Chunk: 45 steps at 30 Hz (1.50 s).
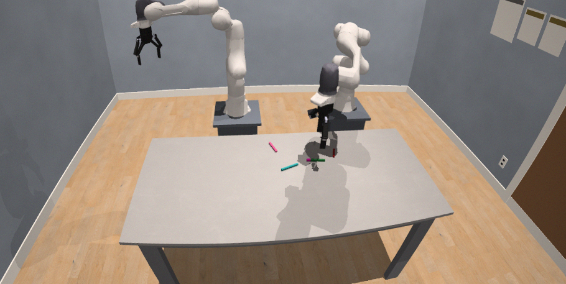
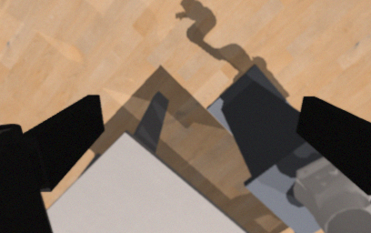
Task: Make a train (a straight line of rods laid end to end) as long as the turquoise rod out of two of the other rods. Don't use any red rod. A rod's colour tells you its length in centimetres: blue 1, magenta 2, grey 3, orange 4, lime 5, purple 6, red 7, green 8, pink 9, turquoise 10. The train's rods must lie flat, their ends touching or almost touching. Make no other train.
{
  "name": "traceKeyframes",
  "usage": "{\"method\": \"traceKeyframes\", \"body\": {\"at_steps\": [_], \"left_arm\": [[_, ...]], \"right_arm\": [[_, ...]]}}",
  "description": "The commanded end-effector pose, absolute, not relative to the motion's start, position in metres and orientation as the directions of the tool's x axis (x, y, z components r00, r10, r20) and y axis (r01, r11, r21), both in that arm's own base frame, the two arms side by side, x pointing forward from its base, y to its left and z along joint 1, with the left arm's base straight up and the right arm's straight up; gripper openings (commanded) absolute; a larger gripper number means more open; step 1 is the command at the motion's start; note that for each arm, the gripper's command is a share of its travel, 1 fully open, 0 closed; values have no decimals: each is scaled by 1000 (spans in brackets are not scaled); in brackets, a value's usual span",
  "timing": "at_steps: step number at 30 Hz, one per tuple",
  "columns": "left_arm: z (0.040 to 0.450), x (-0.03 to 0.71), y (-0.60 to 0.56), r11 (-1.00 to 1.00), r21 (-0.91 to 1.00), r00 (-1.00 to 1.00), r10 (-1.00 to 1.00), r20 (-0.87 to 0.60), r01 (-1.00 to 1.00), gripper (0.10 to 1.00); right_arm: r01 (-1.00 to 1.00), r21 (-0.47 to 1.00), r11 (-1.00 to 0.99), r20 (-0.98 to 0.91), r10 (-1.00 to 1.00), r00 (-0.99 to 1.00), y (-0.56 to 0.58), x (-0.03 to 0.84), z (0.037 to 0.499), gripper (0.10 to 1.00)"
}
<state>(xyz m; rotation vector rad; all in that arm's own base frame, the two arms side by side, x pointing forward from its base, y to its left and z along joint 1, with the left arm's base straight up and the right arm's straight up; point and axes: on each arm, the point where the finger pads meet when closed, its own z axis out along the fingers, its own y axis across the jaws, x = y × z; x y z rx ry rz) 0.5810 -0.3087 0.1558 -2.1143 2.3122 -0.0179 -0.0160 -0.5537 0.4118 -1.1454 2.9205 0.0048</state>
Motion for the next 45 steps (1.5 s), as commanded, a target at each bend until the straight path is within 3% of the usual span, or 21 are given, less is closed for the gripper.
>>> {"method": "traceKeyframes", "body": {"at_steps": [1,12,45], "left_arm": [[165,577,-307,91,0,-91,-996,0,-996,1000],[199,577,-307,91,0,-91,-996,0,-996,1000],[200,577,-307,91,0,-91,-996,0,-996,1000]], "right_arm": [[-684,0,730,0,-684,-730,-554,-18,413,1000],[-684,0,730,0,-684,-730,-554,-18,413,1000],[-684,0,730,0,-684,-730,-554,-18,413,1000]]}}
